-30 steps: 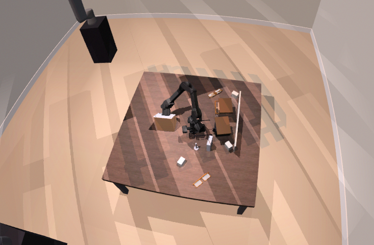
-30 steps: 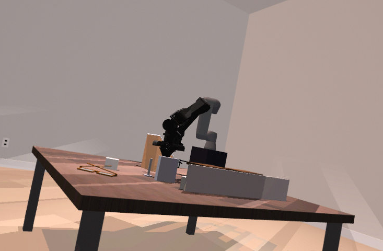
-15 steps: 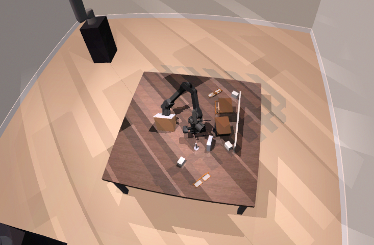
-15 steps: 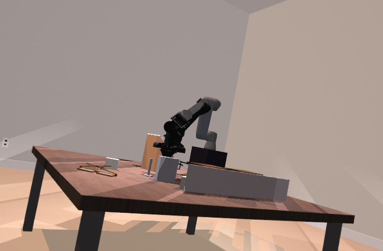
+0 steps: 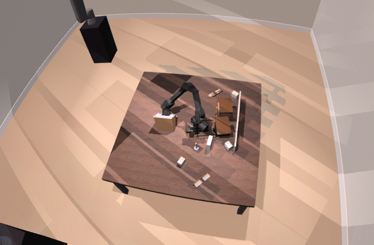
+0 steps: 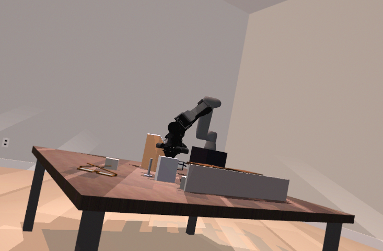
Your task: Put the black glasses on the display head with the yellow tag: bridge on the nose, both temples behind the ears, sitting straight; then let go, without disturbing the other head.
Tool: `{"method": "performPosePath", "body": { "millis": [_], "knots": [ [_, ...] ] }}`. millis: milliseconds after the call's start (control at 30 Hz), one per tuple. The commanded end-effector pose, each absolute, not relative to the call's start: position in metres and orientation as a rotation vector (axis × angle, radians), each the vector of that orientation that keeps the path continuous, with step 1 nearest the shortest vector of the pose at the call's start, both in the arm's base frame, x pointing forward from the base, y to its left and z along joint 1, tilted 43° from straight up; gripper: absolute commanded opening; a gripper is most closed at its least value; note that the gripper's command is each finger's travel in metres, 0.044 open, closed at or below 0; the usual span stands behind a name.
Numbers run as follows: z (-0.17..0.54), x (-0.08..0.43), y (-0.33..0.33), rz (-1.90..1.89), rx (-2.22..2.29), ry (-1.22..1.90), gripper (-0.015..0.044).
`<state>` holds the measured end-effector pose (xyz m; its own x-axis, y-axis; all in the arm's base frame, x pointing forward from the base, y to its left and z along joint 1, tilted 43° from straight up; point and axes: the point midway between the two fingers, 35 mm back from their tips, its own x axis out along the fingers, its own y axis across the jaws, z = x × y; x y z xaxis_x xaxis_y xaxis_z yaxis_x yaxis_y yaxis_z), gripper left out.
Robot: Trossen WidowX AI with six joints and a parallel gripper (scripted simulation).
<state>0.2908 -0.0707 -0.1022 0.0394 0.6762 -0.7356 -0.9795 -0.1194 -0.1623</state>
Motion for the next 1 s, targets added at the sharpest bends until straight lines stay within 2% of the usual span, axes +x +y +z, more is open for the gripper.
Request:
{"method": "performPosePath", "body": {
  "millis": [0, 967],
  "knots": [
    [-0.101, 0.297, -0.069, 1.508, -0.805, 0.490, 0.0000],
    [-0.093, 0.340, -0.064, 1.507, -0.806, 0.488, 0.0000]
  ]
}}
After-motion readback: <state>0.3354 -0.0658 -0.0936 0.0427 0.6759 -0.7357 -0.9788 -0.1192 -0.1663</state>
